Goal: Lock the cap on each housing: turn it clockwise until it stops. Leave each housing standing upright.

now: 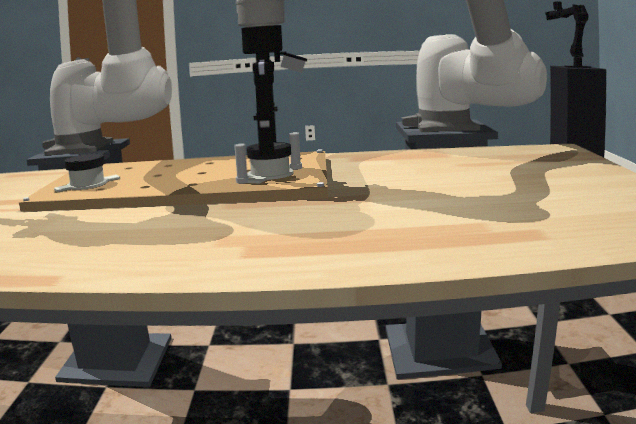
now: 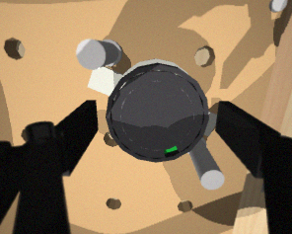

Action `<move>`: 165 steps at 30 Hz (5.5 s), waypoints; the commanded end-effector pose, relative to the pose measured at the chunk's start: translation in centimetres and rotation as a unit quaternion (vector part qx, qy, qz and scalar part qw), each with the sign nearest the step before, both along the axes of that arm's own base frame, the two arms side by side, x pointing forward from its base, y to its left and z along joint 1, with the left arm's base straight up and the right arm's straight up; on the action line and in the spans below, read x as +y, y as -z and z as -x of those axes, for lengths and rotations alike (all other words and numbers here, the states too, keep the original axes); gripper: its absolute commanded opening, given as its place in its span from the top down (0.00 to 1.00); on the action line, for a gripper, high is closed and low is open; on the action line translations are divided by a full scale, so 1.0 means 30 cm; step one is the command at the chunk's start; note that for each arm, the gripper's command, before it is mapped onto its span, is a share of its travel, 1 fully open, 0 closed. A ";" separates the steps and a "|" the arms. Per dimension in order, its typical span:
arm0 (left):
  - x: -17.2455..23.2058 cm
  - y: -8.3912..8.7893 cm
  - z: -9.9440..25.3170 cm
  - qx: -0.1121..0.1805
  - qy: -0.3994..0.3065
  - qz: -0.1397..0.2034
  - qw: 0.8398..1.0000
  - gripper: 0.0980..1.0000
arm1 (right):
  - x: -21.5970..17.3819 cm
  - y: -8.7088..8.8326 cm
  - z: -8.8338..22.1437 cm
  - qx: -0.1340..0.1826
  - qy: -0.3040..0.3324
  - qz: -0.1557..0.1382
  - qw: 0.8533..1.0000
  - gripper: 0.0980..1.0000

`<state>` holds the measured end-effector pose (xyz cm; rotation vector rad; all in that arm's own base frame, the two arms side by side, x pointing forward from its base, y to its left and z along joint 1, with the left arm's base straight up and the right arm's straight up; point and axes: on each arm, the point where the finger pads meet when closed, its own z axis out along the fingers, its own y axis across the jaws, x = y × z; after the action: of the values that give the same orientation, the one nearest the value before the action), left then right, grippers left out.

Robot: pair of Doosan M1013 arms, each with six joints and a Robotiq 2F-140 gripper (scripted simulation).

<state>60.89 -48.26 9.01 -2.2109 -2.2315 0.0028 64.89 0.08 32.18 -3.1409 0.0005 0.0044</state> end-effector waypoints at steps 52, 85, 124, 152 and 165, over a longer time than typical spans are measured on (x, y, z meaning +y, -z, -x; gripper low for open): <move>0.001 -0.291 0.000 0.000 0.000 -0.001 1.000 0.30 | 0.000 -0.002 -0.001 -0.001 0.000 0.000 1.000 0.00; 0.305 -0.376 -0.026 0.000 0.146 0.001 0.989 0.30 | 0.000 -0.003 -0.001 -0.001 0.000 0.000 1.000 0.00; 0.878 -0.552 -0.076 -0.001 0.415 0.001 0.910 0.30 | -0.001 -0.003 -0.003 -0.001 0.000 0.000 1.000 0.00; 1.288 -0.676 -0.111 -0.002 0.589 0.001 0.808 0.30 | -0.002 -0.003 -0.004 -0.002 0.000 0.000 1.000 0.00; 1.473 -0.734 -0.126 -0.002 0.658 0.001 0.753 0.30 | -0.002 -0.003 -0.004 -0.002 0.000 0.000 1.000 0.00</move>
<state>64.48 -5.57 30.50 -3.1247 -0.3068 -0.0015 64.99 0.01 32.19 -3.1417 0.0001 0.0006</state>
